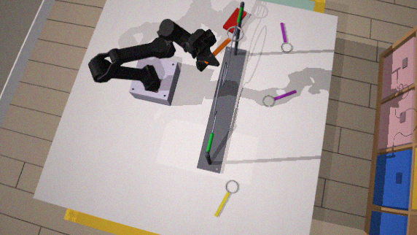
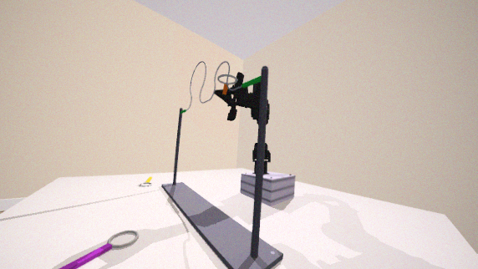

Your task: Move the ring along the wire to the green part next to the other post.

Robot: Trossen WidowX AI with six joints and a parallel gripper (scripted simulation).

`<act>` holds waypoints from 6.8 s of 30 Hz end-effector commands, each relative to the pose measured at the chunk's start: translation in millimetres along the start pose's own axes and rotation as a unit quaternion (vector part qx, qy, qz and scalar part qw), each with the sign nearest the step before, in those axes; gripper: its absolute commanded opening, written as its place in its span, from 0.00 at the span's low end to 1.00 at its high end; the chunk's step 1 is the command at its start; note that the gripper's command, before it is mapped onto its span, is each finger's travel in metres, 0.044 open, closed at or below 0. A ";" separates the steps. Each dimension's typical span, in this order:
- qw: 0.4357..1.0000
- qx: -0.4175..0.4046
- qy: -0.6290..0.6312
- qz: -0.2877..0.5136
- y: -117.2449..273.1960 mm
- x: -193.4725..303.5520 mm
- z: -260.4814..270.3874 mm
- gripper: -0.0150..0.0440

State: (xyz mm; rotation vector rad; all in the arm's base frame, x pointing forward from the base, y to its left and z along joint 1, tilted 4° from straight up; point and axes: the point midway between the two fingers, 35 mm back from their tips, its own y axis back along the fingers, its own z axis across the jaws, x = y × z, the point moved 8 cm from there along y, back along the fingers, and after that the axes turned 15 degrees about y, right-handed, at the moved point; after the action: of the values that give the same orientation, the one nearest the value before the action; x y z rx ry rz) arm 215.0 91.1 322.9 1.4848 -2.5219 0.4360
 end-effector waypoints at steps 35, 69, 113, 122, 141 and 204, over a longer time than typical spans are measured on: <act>0.909 -0.184 -0.372 -0.039 25.1 -59.6 77.6 0.00; 0.725 -0.314 -0.613 -0.034 70.2 -136.8 76.6 0.00; 0.702 -0.324 -0.633 -0.033 94.1 -176.9 61.7 0.00; 0.702 -0.324 -0.633 -0.033 96.2 -180.8 65.9 0.00; 0.702 -0.324 -0.633 -0.033 98.1 -184.4 79.4 0.00; 0.704 -0.326 -0.630 -0.034 175.2 -138.2 38.8 1.00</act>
State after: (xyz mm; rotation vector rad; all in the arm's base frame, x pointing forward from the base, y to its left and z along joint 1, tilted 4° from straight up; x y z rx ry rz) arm 129.2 271.4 216.1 1.7449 -2.6985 -1.9330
